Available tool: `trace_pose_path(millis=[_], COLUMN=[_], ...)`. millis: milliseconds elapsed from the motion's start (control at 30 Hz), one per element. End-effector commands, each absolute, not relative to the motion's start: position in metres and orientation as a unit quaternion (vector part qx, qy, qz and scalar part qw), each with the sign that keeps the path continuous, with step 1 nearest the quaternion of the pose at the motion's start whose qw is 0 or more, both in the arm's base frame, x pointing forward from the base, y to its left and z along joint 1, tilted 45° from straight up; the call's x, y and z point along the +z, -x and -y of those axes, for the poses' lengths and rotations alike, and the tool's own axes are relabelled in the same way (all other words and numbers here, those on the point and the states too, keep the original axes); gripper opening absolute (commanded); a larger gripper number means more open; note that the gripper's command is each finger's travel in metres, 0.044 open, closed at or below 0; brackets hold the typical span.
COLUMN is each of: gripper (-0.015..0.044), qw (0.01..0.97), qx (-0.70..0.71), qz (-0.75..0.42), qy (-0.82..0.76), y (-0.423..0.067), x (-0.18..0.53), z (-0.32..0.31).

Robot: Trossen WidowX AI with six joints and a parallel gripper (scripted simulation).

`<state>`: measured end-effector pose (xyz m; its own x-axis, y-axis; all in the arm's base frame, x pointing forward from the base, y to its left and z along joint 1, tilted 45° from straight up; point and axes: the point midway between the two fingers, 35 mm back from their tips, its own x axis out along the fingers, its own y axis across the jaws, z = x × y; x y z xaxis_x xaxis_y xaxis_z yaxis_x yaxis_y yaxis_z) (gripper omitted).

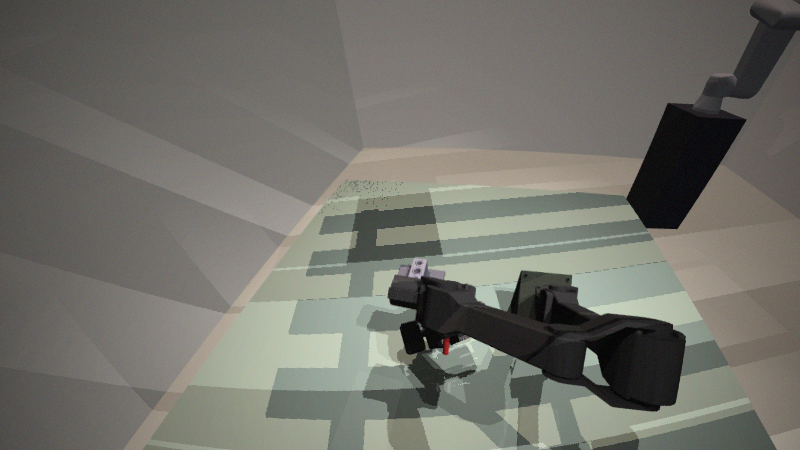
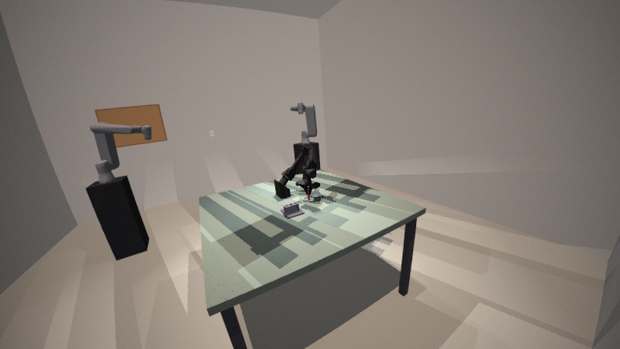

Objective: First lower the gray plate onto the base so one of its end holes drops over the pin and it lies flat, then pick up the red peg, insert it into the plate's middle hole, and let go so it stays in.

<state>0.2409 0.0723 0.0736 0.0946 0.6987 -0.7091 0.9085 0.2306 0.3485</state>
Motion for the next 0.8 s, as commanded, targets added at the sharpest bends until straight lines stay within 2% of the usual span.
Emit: trace_pose_path(millis=[0,167,767], gripper=[0.0033,0.0000,0.0000], qw=[0.420,0.420,0.423], qx=[-0.123,-0.123,-0.129], qz=[-0.661,-0.661,-0.660], qy=[-0.609,-0.609,-0.607], y=[-0.241,-0.241,-0.243], x=[0.074,0.074,0.100], z=[-0.073,-0.073,-0.042])
